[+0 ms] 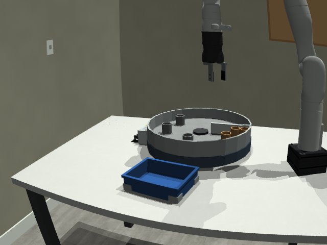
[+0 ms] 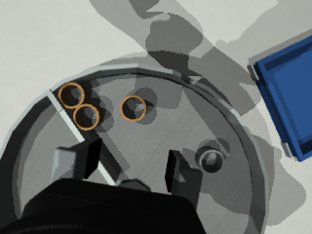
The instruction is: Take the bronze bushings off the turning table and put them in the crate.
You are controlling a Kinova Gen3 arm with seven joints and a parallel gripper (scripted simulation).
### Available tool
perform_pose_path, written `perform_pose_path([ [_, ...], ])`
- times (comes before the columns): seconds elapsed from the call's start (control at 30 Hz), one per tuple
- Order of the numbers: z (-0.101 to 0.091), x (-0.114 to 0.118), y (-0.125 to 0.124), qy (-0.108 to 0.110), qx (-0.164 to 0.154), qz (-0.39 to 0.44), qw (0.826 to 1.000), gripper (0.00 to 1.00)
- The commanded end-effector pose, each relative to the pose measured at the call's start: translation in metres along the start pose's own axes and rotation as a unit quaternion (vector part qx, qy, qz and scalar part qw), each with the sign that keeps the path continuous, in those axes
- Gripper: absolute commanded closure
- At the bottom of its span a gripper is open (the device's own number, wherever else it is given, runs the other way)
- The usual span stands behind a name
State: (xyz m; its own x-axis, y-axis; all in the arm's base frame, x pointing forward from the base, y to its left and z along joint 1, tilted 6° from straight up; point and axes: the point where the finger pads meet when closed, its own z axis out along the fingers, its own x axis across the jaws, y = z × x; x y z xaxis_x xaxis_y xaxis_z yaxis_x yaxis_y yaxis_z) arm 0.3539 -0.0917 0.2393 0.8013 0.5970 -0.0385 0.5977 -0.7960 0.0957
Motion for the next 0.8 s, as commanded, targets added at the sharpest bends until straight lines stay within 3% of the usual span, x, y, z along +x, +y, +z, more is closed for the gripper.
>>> perform_pose_path([
  [0.0, 0.008, -0.021, -0.002, -0.005, 0.004, 0.011, 1.000, 0.00],
  [0.37, 0.008, -0.021, -0.002, -0.005, 0.004, 0.011, 1.000, 0.00],
  [0.53, 0.036, -0.062, -0.004, -0.005, 0.004, 0.011, 1.000, 0.00],
  [0.77, 0.036, -0.062, -0.004, -0.005, 0.004, 0.011, 1.000, 0.00],
])
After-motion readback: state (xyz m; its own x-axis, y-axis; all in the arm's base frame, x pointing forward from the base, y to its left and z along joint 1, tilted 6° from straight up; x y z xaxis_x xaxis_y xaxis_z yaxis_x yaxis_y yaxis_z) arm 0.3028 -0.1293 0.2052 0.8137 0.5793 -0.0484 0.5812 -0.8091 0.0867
